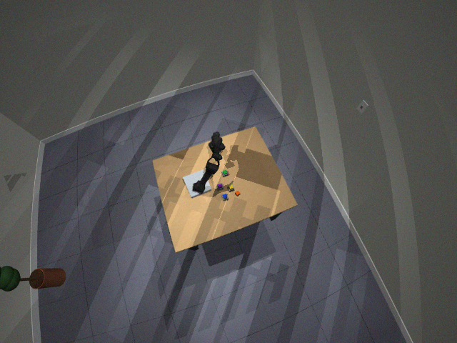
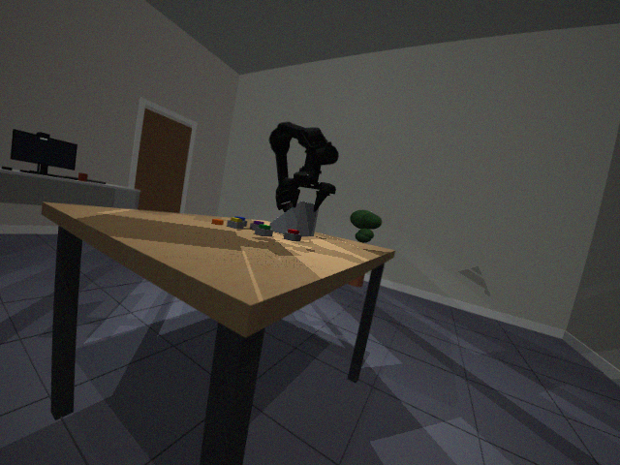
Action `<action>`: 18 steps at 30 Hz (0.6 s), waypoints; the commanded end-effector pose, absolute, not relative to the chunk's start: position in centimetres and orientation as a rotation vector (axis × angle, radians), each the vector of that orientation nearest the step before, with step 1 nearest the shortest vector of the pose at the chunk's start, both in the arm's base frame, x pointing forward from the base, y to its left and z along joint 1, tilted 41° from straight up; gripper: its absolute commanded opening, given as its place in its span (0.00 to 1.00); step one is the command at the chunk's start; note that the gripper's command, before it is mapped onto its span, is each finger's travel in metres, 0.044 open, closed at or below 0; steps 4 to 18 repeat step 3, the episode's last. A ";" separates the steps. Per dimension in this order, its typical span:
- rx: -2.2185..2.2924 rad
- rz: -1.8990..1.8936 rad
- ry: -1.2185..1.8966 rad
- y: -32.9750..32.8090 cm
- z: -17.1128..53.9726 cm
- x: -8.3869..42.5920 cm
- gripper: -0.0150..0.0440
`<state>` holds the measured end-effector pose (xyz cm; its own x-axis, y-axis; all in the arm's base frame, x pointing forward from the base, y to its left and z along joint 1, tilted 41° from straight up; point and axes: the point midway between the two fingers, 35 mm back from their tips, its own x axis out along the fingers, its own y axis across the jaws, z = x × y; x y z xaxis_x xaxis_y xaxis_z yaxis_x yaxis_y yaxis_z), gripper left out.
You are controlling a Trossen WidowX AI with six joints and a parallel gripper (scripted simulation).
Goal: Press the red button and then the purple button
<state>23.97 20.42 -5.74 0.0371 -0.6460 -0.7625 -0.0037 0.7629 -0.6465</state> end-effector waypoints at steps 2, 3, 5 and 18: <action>-0.530 -0.540 1.460 21.1 -5.8 24.4 0.93; -0.530 -0.540 1.460 21.1 -5.8 24.4 0.93; -0.530 -0.540 1.460 21.1 -5.8 24.4 0.93; -0.530 -0.540 1.460 21.1 -5.8 24.4 0.93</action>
